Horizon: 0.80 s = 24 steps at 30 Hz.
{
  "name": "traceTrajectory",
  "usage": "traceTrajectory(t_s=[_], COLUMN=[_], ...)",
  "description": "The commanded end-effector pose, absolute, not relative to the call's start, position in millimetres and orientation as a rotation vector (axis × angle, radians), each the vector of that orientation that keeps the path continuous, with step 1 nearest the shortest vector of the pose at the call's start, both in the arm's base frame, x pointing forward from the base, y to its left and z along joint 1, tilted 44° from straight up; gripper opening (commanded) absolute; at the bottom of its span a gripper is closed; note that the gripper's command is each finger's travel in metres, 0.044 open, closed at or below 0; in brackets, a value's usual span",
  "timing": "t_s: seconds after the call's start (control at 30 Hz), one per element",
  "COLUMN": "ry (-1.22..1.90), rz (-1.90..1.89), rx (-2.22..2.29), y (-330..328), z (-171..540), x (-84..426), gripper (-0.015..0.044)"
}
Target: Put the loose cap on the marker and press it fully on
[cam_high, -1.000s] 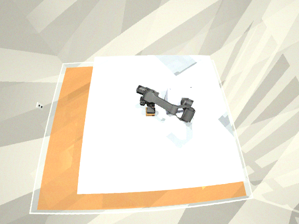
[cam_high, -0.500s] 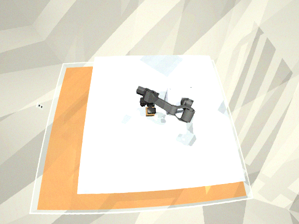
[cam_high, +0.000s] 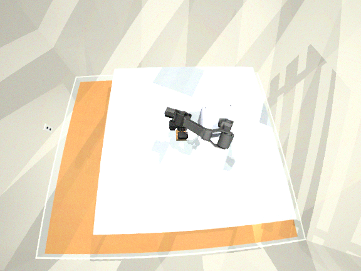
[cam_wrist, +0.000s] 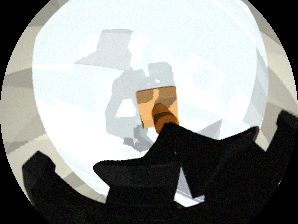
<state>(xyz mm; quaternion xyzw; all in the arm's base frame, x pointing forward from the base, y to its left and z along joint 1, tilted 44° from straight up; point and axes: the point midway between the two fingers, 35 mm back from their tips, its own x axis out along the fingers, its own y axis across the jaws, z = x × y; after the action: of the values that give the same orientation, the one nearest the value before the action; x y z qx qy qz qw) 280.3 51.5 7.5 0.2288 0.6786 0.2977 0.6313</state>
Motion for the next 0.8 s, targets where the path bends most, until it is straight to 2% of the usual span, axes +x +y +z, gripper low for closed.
traceTrajectory(t_s=[0.0, 0.3, 0.5, 0.67, 0.77], ry=[1.556, 1.550, 1.552, 1.552, 1.552], rz=[0.681, 0.679, 0.674, 0.675, 0.675], rx=[0.530, 0.526, 0.525, 0.526, 0.526], y=[56.3, 52.2, -1.9, -8.4, -8.4], z=[2.8, 6.4, 61.2, 68.6, 68.6], x=[278.4, 281.2, 289.9, 289.4, 289.4], gripper=[0.0000, 0.0000, 0.0000, 0.0000, 0.0079])
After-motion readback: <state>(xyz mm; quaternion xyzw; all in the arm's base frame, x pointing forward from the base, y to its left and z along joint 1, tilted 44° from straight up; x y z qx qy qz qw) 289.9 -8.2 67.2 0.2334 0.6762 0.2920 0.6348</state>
